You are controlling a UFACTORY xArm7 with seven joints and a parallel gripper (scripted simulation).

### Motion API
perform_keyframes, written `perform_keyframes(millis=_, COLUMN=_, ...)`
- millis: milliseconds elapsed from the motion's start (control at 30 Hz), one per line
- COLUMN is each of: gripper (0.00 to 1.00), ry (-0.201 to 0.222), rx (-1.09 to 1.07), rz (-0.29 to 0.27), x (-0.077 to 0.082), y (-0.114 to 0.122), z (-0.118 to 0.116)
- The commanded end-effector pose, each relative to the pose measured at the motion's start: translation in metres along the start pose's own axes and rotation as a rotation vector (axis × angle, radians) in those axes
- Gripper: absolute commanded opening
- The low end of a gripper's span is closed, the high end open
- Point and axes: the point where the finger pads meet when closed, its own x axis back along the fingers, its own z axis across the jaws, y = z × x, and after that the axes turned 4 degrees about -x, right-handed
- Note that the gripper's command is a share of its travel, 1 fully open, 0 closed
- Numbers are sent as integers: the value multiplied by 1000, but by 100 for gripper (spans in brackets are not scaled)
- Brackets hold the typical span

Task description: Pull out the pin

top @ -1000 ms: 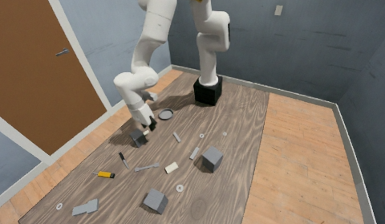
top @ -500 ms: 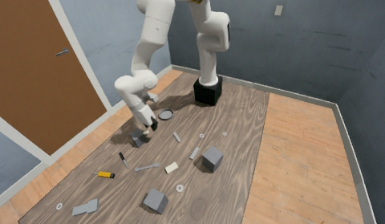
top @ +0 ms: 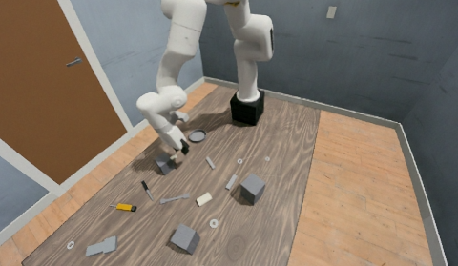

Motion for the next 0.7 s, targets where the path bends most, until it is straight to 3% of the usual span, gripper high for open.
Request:
perform_keyframes(millis=0, gripper=47, ry=3, rx=0, rz=6, x=-2, y=0, z=-1)
perform_keyframes(millis=667, gripper=47, ry=12, rx=13, rz=21, x=-6, y=-1, z=2)
